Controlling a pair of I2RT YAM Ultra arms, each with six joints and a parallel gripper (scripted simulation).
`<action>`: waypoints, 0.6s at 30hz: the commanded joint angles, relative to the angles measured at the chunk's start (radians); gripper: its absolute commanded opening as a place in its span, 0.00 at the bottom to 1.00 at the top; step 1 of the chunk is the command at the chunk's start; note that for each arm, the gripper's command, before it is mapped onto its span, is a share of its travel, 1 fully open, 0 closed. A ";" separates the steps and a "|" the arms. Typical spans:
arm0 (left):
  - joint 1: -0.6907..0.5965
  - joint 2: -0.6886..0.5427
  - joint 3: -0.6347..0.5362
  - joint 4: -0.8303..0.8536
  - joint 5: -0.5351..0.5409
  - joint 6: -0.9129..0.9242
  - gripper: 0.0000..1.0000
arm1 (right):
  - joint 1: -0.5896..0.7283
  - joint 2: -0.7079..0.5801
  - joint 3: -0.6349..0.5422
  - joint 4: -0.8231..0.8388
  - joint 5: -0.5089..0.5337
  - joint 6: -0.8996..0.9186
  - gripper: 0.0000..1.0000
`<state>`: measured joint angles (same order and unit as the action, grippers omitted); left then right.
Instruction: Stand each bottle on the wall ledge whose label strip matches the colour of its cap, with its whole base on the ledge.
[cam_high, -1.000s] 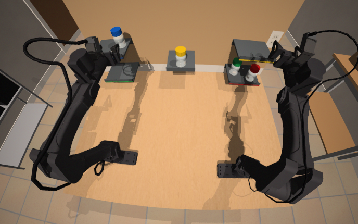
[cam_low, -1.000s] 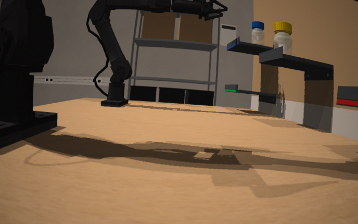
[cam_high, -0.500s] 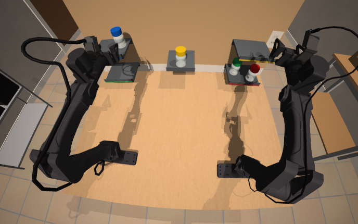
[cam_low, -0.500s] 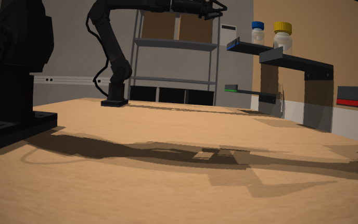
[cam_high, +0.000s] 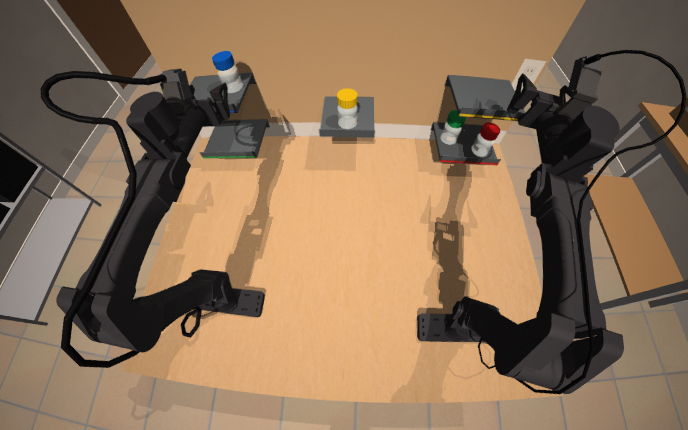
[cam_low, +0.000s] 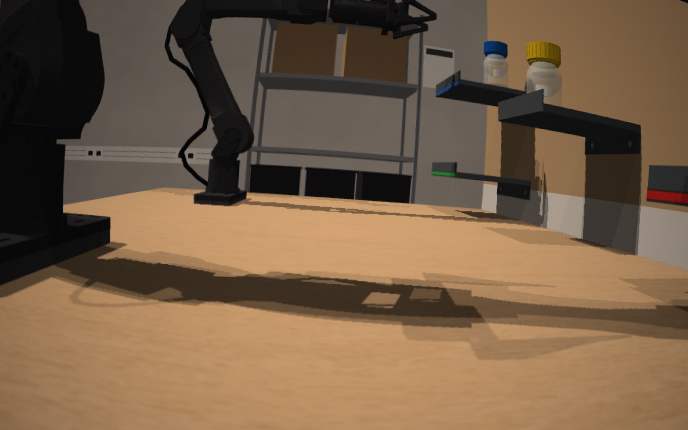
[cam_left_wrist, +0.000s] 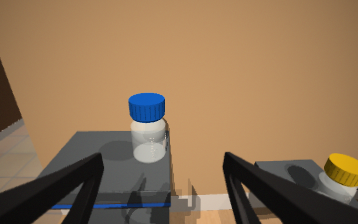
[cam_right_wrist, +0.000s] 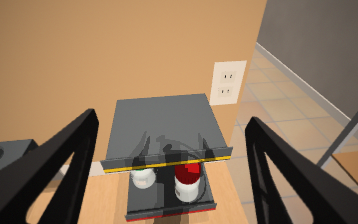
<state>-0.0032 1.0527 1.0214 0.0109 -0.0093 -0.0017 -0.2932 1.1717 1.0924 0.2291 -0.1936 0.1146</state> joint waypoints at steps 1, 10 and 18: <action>0.003 -0.009 0.030 -0.005 0.009 0.002 0.87 | 0.054 -0.046 -0.027 0.028 0.095 -0.018 1.00; 0.003 -0.009 0.030 -0.005 0.009 0.002 0.87 | 0.461 -0.056 -0.159 0.152 0.393 -0.058 1.00; 0.003 -0.009 0.030 -0.005 0.009 0.002 0.87 | 0.770 0.050 -0.182 0.294 0.561 -0.086 1.00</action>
<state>-0.0032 1.0527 1.0214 0.0109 -0.0093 -0.0017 0.4213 1.1778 0.9085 0.4335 0.2619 0.0509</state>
